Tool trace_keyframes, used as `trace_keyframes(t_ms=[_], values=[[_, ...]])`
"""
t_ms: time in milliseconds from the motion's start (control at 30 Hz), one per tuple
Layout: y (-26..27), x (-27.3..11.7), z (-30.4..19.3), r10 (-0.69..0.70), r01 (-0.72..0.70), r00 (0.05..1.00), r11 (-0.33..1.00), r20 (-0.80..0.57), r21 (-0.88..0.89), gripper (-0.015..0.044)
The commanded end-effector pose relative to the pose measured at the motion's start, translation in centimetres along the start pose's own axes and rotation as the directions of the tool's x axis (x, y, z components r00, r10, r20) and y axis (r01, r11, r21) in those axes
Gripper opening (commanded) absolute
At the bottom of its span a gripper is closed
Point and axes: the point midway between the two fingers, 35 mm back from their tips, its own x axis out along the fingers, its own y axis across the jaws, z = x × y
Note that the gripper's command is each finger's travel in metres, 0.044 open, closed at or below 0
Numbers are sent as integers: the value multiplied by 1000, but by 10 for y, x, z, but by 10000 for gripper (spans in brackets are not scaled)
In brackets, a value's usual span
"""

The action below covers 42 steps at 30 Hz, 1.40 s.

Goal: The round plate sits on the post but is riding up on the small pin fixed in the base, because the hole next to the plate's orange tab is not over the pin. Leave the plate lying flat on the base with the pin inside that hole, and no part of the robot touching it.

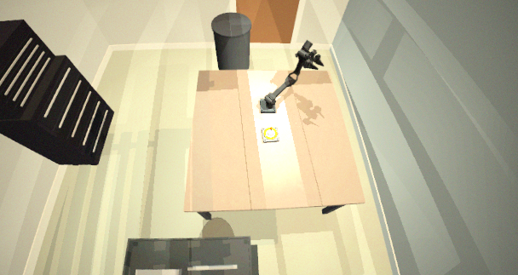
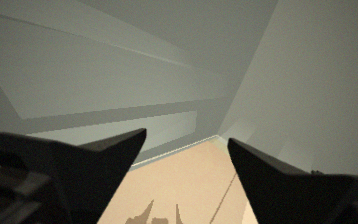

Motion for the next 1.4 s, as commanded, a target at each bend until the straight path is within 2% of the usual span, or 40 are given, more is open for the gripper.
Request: trace_keyframes(t_ms=[0,133,267,467,567,633,800,1033,1067,1133,1233,1300,1367], values=[[-4,-1,1,-5,5,1000,1000,5,10,374],[-82,-12,19,-97,85,993,980,59,182,269],[-124,-17,23,-142,121,988,958,62,259,164],[-232,-19,5,-249,228,968,860,-14,457,6],[-263,-17,-8,-277,270,959,824,-61,498,0],[-301,-12,-32,-310,336,940,777,-141,532,0],[-348,-1,-78,-320,433,901,699,-292,569,0],[-398,21,-188,-225,606,761,580,-608,544,0],[-398,21,-192,-219,611,755,578,-619,541,0],[-402,25,-223,-172,650,695,565,-698,508,0],[-401,28,-280,-72,704,558,568,-827,426,0],[-395,26,-312,-9,721,461,587,-887,369,0],[-392,25,-326,19,724,414,599,-910,342,0]])
